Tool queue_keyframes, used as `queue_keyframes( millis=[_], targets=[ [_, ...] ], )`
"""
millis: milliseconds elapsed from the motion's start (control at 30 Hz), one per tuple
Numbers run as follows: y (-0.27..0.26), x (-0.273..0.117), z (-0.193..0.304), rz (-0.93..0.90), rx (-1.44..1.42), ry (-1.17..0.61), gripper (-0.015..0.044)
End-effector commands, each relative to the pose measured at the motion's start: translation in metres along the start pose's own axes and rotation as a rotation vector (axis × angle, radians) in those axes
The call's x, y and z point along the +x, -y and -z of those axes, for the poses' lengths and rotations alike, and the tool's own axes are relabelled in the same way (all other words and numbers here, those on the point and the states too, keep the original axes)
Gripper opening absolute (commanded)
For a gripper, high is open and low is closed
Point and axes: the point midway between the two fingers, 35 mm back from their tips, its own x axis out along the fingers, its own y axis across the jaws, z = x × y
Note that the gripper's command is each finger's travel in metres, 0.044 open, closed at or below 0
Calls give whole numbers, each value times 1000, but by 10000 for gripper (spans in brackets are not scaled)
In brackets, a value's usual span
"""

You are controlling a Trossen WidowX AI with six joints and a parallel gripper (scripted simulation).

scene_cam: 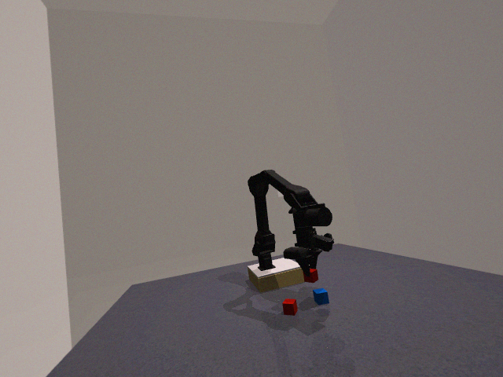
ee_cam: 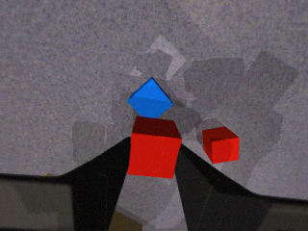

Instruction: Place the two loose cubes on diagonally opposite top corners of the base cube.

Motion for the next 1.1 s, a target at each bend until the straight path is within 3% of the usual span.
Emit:
queue_keyframes(
  millis=[0, 500, 1067],
  targets=[
    [-1, 1, 0, -5, -11, 1, 105],
    [-4, 27, -2, -5, -16, 1, 105],
    [-4, 29, -2, -5, -12, 1, 105]
  ],
)
